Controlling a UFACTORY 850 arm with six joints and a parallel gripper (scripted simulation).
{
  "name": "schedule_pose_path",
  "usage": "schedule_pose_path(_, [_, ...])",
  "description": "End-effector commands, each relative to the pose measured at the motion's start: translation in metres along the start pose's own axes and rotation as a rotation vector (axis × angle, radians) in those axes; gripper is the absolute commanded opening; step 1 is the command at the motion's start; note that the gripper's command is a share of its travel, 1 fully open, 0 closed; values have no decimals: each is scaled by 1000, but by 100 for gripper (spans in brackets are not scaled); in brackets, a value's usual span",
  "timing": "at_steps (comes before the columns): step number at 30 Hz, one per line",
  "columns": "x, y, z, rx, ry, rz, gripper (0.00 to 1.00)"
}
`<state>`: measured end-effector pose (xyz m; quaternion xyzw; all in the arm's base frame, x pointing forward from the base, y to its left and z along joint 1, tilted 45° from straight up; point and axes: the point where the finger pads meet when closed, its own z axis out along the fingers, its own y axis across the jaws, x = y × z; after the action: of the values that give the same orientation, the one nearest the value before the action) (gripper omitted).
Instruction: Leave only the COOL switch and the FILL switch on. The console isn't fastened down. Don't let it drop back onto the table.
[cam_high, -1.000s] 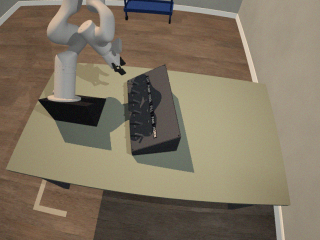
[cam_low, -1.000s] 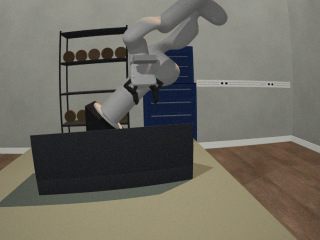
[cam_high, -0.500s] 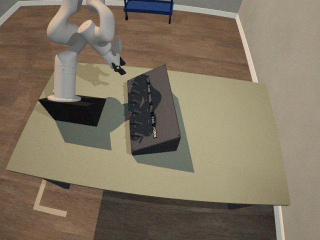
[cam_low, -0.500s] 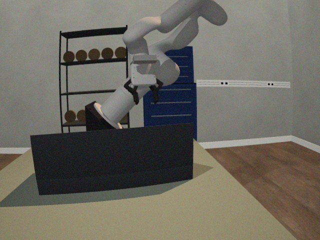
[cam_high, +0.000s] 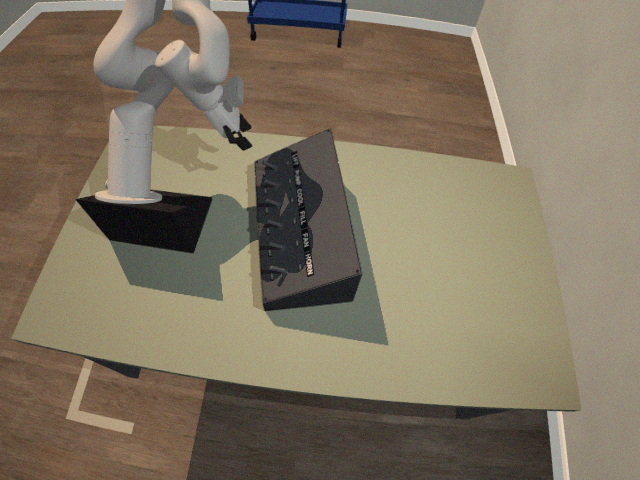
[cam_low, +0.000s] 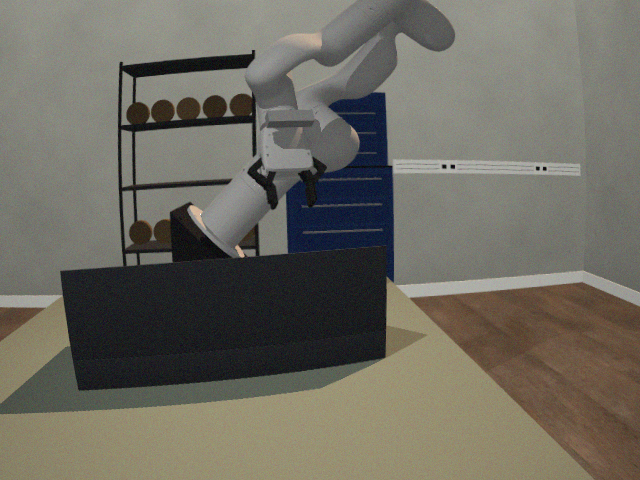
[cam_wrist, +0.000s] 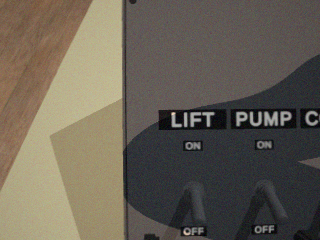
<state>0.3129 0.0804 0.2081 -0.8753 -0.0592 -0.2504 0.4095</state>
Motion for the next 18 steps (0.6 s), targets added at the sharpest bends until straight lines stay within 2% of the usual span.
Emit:
schedule_pose_path(1, [1, 1, 0, 0, 1, -1, 77])
schedule_pose_path(4, [1, 3, 0, 0, 1, -1, 77])
schedule_pose_path(9, [5, 29, -1, 0, 2, -1, 77])
schedule_pose_path(11, [5, 31, -1, 0, 2, -1, 77])
schedule_pose_path(12, [5, 31, -1, 0, 2, -1, 100])
schedule_pose_path(18, [5, 31, 5, -1, 1, -1, 100])
